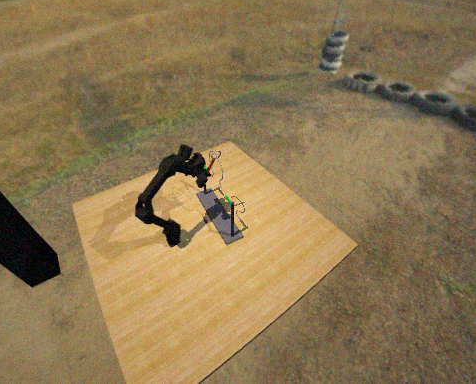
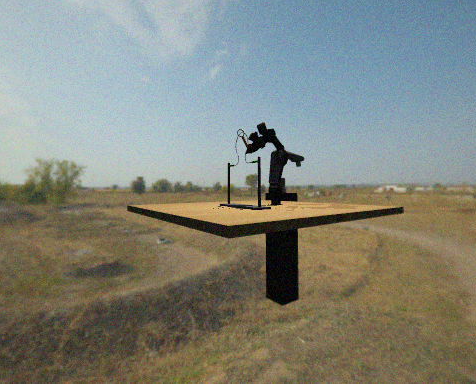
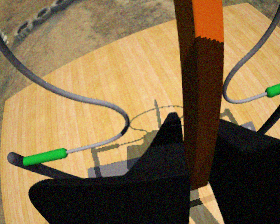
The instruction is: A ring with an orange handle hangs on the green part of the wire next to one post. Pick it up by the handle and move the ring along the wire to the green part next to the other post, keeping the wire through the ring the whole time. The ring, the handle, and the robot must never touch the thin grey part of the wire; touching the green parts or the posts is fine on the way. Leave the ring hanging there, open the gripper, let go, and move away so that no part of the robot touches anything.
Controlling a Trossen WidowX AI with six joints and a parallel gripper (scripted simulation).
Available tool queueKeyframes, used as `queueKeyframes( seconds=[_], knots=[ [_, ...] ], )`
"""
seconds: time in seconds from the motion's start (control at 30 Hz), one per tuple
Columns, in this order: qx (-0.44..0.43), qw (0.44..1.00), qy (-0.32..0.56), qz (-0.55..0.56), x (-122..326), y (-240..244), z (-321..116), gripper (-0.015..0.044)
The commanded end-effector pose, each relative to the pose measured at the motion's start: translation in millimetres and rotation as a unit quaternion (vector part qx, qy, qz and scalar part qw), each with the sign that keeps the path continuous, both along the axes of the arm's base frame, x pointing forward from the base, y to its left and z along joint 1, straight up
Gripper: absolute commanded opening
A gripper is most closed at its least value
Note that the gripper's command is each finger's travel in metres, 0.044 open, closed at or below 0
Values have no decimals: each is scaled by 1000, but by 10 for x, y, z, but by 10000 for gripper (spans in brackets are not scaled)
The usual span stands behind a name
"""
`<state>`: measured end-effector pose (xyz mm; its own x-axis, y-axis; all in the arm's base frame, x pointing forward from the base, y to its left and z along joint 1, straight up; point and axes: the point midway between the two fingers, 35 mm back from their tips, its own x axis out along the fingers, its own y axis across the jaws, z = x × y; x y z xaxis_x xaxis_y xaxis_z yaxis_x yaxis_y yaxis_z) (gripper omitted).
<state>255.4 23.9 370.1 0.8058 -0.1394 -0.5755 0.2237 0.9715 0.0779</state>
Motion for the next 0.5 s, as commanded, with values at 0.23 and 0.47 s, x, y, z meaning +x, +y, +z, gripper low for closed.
queueKeyframes(
  seconds=[0.23,0.47],
  knots=[
    [-69,998,8,-1,-5,-49,-8,-150],
    [-113,993,12,-1,-9,-80,-8,-150]
  ],
)
